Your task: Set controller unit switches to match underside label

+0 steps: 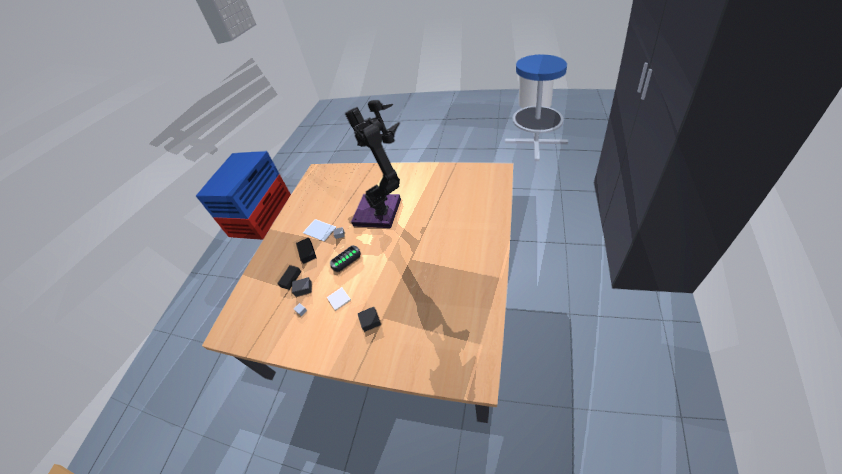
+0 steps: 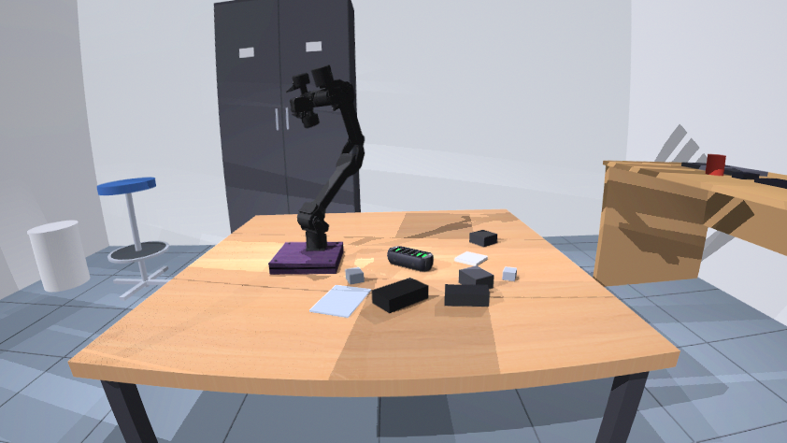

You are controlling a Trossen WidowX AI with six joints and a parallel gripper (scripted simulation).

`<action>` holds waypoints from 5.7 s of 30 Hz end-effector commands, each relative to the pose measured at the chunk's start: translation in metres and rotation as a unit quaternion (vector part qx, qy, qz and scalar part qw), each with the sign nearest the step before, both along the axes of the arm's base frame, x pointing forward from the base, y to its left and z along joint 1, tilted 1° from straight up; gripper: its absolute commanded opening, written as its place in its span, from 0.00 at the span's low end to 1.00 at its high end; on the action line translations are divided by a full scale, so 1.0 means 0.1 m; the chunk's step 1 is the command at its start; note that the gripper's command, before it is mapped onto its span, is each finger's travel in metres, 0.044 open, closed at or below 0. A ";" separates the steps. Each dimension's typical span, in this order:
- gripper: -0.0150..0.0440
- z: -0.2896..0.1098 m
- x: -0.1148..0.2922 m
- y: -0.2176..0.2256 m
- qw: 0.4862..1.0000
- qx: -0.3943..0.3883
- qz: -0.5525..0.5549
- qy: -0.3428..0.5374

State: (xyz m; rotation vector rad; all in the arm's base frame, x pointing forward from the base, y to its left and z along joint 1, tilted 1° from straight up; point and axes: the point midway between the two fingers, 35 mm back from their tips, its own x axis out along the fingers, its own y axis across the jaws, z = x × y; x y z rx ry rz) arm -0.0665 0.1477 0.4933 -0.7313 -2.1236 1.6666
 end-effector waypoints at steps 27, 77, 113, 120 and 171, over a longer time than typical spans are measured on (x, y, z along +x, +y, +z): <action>0.25 -1.18 -0.63 -3.21 0.838 -0.167 0.469 -0.226; 0.25 -4.33 2.95 -2.75 0.511 -0.002 0.336 -0.791; 0.25 -4.84 2.97 -2.76 0.511 -0.002 0.336 -0.791; 0.25 -4.84 2.98 -2.74 0.511 -0.002 0.336 -0.791; 0.25 -4.83 3.11 -2.59 0.511 -0.002 0.336 -0.792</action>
